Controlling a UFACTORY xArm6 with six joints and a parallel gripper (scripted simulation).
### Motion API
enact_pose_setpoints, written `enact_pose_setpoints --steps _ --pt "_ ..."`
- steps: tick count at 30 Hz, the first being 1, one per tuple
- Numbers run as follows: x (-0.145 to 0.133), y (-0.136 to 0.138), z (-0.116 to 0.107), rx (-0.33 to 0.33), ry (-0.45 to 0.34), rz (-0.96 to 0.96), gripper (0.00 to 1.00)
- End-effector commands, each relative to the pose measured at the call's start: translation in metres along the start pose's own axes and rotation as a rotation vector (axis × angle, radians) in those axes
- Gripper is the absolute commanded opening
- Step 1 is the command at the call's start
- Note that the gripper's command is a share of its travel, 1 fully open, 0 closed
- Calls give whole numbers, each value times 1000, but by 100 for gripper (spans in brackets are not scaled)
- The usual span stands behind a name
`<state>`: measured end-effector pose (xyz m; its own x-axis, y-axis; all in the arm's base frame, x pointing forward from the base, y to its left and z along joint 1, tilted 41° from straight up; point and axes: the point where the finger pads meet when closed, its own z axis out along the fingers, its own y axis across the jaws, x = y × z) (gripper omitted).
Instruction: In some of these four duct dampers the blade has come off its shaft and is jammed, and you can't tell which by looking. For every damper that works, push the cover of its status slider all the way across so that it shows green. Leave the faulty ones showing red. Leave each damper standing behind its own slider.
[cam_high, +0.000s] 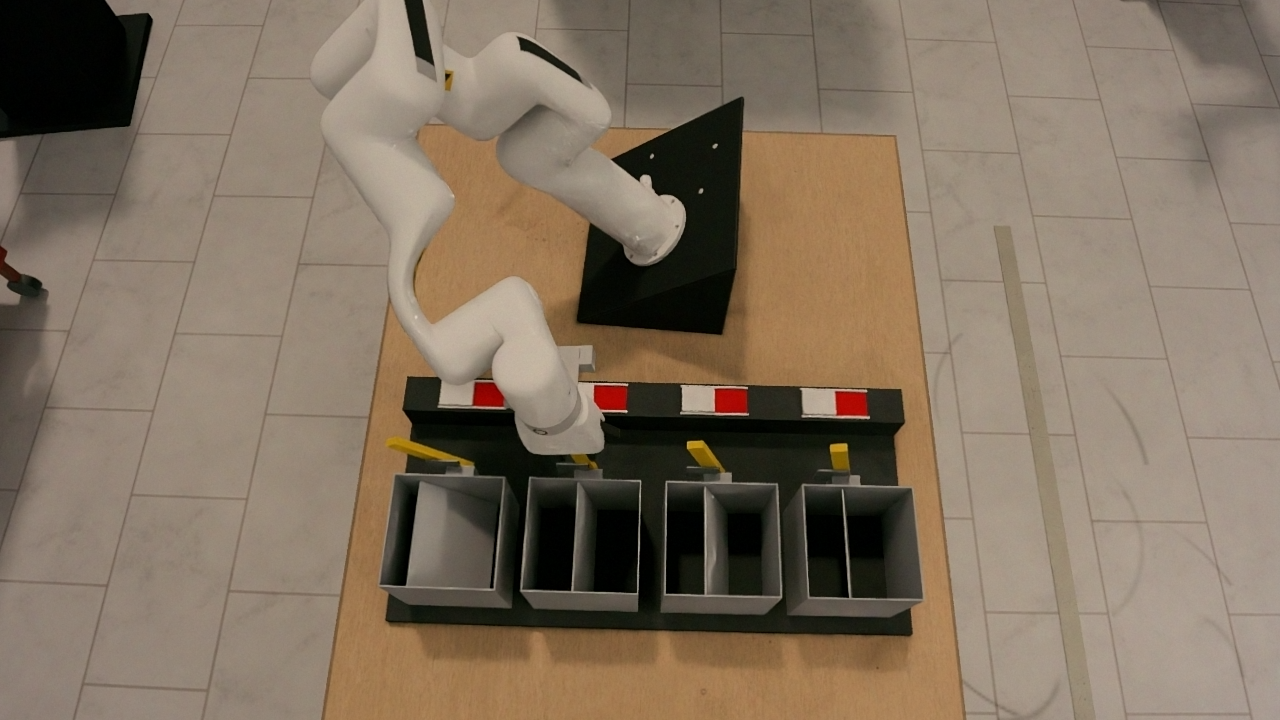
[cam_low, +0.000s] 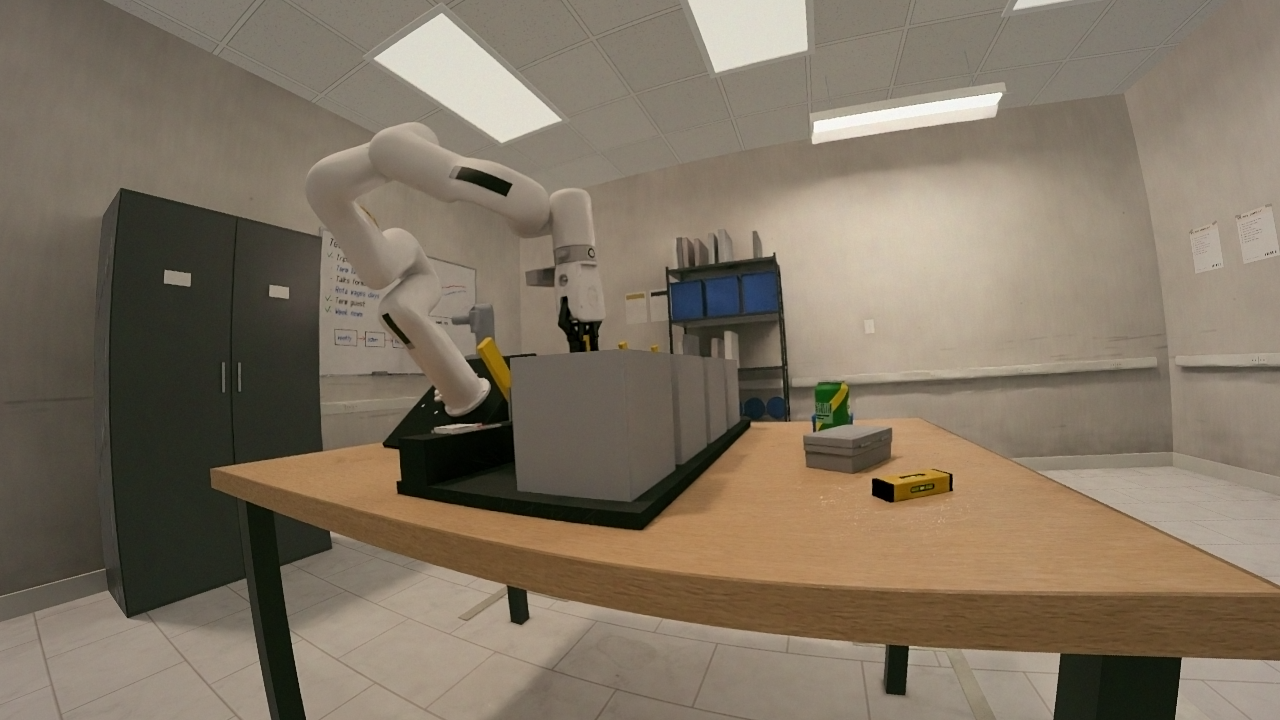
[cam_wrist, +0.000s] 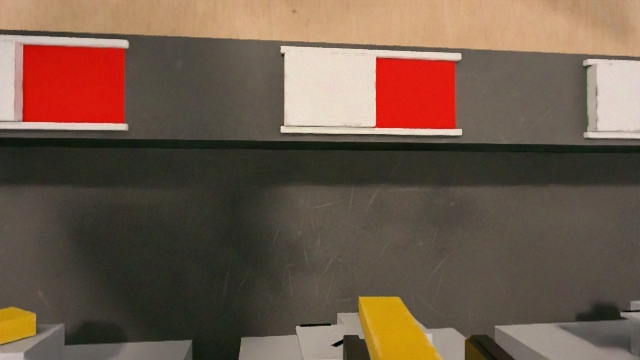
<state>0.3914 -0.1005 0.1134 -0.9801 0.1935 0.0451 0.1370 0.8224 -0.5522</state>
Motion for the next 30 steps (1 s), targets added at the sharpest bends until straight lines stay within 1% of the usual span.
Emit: enact_pose_setpoints --steps 1,12,13,30 --pt "-1 0 0 -1 -4 1 39" --pt "-1 0 0 -1 -4 1 39" --pt "-1 0 0 -1 -4 1 19" --pt "-1 0 0 -1 -4 1 19"
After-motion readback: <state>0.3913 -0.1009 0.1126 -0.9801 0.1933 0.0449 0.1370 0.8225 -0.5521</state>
